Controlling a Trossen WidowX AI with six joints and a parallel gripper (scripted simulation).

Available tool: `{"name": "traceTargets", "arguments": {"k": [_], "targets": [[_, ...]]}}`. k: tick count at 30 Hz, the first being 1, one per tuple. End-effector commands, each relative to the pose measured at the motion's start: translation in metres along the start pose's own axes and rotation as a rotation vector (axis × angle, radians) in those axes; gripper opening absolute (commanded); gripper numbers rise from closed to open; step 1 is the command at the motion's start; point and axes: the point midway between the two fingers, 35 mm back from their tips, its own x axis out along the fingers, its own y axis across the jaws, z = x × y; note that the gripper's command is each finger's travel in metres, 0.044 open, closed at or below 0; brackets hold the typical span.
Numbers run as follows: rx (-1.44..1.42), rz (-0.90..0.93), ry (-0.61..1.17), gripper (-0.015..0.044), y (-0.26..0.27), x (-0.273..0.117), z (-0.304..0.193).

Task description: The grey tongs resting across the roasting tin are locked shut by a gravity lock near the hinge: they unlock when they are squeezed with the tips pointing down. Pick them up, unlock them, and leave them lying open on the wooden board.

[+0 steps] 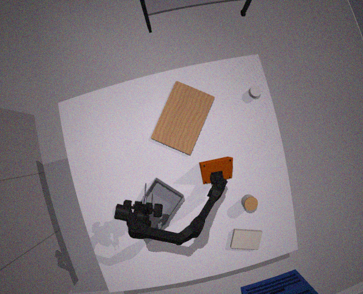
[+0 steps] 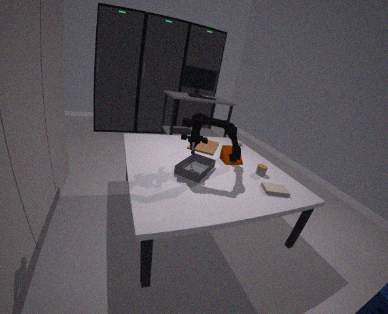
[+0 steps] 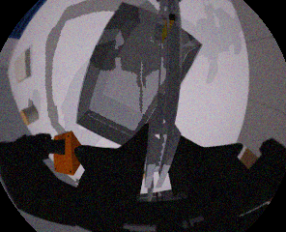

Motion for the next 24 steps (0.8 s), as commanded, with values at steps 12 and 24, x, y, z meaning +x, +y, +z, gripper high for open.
{"name": "traceTargets", "arguments": {"k": [12,24], "targets": [[0.589,-0.006,0.007,-0.015,-0.012,-0.002,-0.032],[1.054,-0.011,0.009,-0.015,-0.019,-0.003,-0.056]]}}
